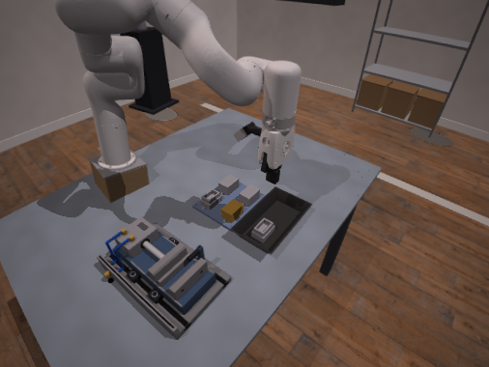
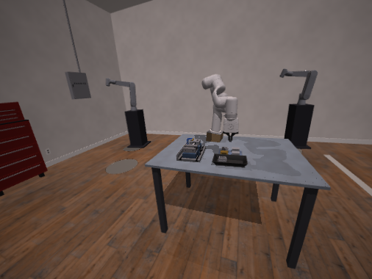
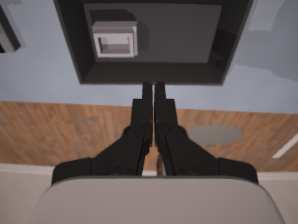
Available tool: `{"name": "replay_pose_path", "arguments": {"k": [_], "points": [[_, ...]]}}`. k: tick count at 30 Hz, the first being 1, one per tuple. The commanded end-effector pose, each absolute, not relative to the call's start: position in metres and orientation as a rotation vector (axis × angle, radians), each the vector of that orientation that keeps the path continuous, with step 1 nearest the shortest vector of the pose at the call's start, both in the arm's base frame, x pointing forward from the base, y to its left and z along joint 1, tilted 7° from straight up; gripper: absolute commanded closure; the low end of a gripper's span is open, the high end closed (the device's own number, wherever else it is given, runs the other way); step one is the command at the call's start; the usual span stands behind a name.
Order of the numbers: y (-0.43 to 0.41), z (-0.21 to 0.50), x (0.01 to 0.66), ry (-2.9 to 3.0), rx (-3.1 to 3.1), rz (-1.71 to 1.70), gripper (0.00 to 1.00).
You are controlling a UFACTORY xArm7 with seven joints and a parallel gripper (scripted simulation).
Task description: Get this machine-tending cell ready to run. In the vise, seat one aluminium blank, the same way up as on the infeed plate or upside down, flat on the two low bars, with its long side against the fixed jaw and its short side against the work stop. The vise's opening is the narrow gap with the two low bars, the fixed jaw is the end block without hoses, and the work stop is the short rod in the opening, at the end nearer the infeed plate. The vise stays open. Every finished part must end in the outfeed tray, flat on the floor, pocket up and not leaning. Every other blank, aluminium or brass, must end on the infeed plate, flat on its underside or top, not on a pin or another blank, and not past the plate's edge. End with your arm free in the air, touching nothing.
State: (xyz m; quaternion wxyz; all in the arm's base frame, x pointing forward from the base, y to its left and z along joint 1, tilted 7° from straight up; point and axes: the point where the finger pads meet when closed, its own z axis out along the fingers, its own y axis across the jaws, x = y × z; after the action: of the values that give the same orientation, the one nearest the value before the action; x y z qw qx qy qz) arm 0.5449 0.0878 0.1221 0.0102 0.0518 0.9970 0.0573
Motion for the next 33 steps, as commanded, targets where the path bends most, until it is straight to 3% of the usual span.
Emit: {"name": "replay_pose_path", "arguments": {"k": [1, 33], "points": [[0.089, 0.118, 0.547, 3.108, 0.162, 0.179, 1.00], [0.094, 0.071, 0.548, 3.108, 0.162, 0.179, 1.00]]}}
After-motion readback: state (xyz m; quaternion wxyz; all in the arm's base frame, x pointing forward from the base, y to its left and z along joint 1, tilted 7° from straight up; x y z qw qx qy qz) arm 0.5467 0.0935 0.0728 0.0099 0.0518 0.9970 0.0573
